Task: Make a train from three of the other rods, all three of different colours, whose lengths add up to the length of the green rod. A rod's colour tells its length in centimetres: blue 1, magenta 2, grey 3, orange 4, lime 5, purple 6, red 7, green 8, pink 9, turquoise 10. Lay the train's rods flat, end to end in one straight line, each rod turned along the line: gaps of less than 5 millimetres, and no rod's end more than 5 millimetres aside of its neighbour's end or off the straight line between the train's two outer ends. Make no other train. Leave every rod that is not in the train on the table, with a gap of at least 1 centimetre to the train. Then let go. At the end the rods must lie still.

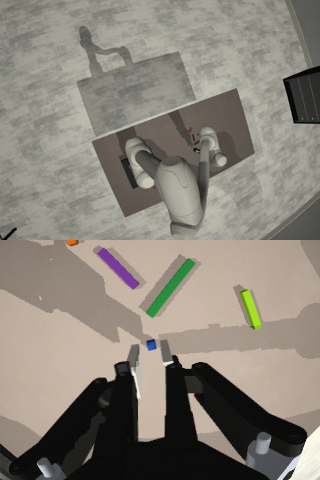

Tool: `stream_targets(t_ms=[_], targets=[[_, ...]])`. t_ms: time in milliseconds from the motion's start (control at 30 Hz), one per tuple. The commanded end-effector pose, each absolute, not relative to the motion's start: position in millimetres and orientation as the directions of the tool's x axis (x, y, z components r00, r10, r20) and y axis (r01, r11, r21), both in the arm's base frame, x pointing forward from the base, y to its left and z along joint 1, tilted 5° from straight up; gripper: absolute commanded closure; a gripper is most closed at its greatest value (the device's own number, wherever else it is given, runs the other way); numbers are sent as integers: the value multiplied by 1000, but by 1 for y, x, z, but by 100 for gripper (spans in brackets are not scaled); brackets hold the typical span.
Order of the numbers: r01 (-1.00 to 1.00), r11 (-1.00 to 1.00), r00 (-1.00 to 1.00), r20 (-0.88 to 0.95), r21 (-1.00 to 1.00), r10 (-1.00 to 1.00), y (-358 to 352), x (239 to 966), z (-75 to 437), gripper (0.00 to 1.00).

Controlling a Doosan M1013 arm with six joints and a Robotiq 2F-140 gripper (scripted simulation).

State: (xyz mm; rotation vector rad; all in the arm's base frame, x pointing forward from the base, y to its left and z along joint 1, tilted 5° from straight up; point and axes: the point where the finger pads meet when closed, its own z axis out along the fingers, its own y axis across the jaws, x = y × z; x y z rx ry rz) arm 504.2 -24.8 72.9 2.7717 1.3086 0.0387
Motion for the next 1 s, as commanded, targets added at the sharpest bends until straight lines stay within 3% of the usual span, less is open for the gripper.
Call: stream_targets(t_ms=[0,500,533,967], targets=[[772,-631,633,-9,82,774,-23,504,97,85],[772,-631,633,-9,82,774,-21,502,133,85],[772,-631,633,-9,82,774,-21,502,133,0],[772,-631,633,-9,82,774,-21,502,133,0]])
